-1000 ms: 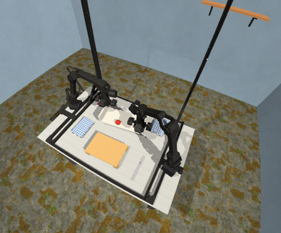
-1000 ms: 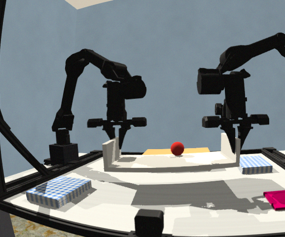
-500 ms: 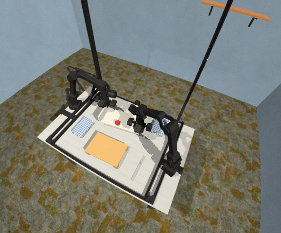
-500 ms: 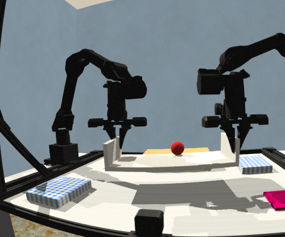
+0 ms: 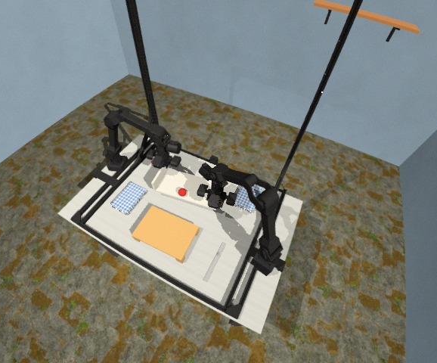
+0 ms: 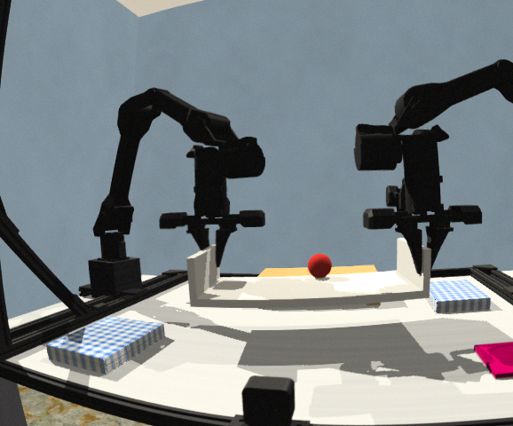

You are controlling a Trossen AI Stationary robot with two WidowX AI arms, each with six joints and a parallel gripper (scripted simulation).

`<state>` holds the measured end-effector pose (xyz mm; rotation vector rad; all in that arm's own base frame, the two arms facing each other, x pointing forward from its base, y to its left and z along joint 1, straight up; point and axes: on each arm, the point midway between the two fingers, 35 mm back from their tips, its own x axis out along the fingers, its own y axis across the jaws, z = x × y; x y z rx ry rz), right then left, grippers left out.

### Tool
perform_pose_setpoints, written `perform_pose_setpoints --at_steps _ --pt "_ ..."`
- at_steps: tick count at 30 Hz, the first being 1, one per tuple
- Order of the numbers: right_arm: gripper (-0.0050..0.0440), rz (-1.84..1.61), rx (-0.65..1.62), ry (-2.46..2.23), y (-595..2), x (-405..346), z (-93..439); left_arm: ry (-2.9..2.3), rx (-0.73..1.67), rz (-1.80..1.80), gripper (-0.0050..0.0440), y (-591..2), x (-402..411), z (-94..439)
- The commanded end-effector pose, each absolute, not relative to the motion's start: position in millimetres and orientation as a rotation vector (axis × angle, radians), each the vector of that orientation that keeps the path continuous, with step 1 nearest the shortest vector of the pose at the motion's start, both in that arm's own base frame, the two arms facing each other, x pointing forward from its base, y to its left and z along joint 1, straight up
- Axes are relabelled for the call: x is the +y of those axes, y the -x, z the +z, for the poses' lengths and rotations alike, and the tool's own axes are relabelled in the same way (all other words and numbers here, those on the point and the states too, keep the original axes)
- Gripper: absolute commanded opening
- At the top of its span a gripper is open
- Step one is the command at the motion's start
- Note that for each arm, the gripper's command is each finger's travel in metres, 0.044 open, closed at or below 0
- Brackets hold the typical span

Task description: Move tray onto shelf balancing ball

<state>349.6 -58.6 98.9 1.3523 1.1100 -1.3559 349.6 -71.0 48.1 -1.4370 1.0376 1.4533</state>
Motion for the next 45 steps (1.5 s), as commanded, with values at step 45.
perform_pose_setpoints --at_steps 45 --pt "0.0020 -1.362 1.094 -1.336 -345 -75 101 1.428 1.024 1.461 0.0020 -346 -55 52"
